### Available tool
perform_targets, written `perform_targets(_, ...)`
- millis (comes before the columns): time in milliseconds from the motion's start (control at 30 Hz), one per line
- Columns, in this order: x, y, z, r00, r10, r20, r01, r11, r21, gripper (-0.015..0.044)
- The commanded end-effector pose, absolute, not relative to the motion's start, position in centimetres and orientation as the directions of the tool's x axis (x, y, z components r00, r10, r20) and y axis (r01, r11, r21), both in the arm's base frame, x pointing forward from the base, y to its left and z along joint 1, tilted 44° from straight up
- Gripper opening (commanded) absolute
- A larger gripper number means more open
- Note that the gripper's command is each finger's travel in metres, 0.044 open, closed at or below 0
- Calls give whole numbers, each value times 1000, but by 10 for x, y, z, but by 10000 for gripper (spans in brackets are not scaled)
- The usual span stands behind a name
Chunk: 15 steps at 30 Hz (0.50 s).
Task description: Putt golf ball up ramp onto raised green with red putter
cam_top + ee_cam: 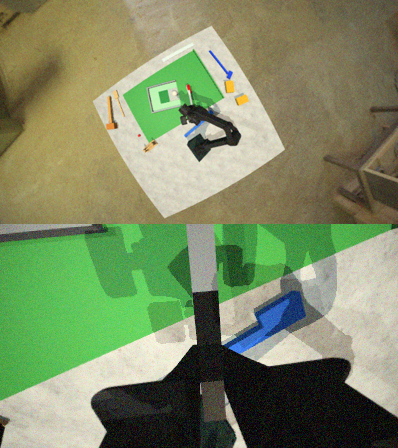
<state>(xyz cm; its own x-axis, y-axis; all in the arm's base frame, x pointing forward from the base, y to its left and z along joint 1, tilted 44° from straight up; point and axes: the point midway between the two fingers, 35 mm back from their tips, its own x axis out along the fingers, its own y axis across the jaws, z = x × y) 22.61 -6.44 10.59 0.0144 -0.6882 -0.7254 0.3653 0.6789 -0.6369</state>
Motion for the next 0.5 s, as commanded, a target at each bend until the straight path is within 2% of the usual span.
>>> perform_targets(0, 229, -51, 116, 24, -686, -727, 370, 682, -631, 0)
perform_targets(267, 227, -25, 144, 23, -688, -726, 370, 680, -633, 0)
perform_targets(467, 227, -30, 139, 23, -688, -726, 367, 681, -634, 0)
